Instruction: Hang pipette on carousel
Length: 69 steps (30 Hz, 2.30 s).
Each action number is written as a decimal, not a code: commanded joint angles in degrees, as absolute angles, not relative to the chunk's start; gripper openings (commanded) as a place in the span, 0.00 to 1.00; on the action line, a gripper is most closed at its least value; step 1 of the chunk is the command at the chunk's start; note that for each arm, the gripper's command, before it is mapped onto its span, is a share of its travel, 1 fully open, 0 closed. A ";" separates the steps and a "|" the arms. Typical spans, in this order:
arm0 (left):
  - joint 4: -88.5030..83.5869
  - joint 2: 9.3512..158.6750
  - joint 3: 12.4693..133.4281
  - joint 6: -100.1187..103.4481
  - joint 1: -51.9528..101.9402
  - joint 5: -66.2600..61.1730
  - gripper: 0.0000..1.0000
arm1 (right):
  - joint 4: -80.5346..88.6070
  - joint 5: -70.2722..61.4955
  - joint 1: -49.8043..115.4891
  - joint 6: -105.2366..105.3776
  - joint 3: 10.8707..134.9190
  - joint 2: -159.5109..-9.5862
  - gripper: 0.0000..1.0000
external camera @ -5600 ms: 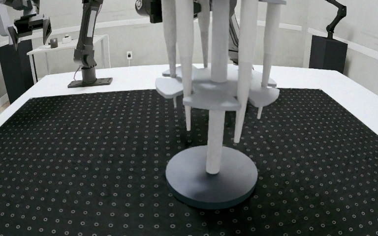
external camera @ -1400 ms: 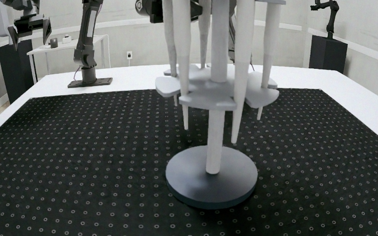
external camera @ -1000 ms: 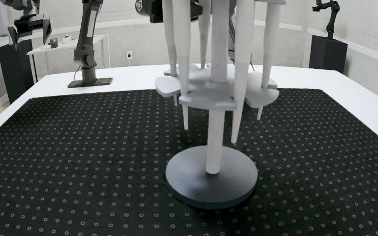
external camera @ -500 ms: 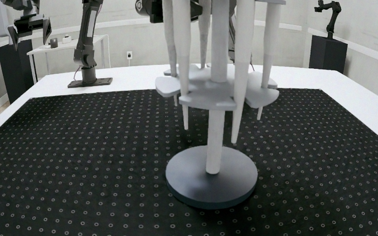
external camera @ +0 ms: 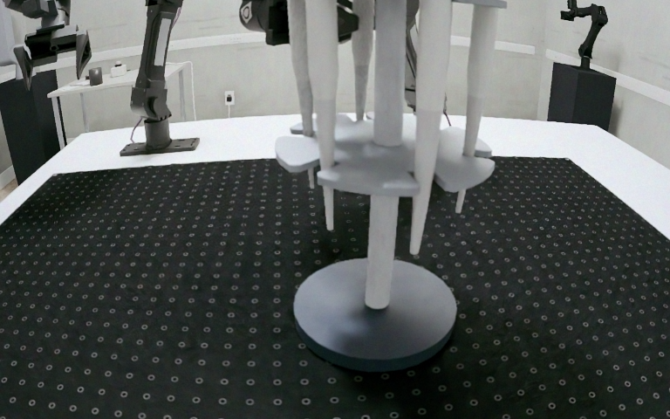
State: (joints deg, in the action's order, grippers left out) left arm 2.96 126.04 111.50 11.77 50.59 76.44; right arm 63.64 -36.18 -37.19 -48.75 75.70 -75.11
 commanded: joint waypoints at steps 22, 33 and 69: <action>5.72 125.93 110.62 12.36 50.30 77.38 0.12 | 63.16 -37.11 -37.71 -49.07 76.84 -75.47 1.00; 5.73 125.93 110.62 12.35 50.30 77.38 0.12 | 63.16 -37.11 -37.71 -49.07 76.84 -75.47 1.00; 5.04 124.41 109.45 13.09 51.94 78.23 0.50 | 63.16 -37.11 -37.71 -49.07 76.84 -75.47 1.00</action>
